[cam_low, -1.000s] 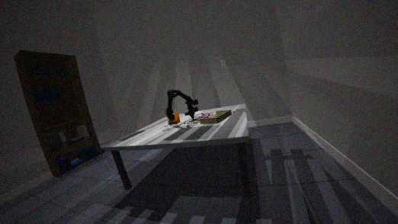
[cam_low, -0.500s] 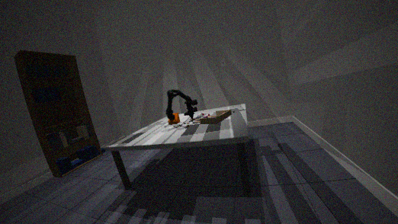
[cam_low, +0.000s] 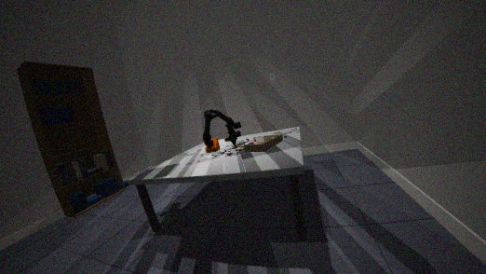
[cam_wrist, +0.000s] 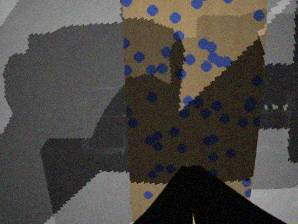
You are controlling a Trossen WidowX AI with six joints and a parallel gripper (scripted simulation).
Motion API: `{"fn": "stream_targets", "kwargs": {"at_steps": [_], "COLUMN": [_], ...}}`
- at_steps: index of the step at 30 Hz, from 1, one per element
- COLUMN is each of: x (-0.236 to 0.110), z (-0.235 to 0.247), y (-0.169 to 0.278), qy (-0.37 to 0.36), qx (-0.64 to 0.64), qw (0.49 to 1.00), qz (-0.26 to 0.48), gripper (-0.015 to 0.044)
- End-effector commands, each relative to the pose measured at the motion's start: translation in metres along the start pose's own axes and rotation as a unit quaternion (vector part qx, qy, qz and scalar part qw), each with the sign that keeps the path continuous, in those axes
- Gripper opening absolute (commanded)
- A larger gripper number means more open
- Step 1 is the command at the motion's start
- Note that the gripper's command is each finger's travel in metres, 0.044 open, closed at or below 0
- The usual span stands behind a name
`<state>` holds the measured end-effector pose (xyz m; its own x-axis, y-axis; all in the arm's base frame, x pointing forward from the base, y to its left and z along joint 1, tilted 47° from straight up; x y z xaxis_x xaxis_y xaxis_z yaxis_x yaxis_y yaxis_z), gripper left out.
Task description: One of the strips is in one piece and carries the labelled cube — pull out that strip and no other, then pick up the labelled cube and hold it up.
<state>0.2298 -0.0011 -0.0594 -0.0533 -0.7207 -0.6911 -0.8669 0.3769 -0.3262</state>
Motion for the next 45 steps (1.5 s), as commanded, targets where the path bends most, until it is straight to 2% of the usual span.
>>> {"fn": "stream_targets", "kwargs": {"at_steps": [1, 10, 15, 19, 36, 45], "x": [0.005, 0.005, -0.04, -0.042, -0.044, -0.048], "z": [-0.004, -0.004, 0.002, 0.001, 0.005, 0.006], "y": [0.007, 0.007, -0.002, -0.002, -0.067, -0.099], "qy": [0.007, 0.007, 0.005, 0.006, 0.006, 0.006], "qx": [-0.003, -0.003, -0.003, -0.003, 0.029, 0.03], "qw": [1.0, 1.0, 1.0, 1.0, 0.999, 0.999], "qz": [0.012, 0.012, 0.012, 0.013, 0.011, 0.011], "gripper": [0.0, 0.0, 0.0, 0.0, 0.044, 0.044]}}
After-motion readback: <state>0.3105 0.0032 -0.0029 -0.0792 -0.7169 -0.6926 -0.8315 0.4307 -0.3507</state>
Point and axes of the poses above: the point midway between the two fingers, 35 mm back from their tips, its own x axis out along the fingers, its own z axis across the jaws, y = z × x, the point moved 1 cm from there along -x, back along the fingers, and after that the axes turned 4 degrees about x, right-handed, at the moved point
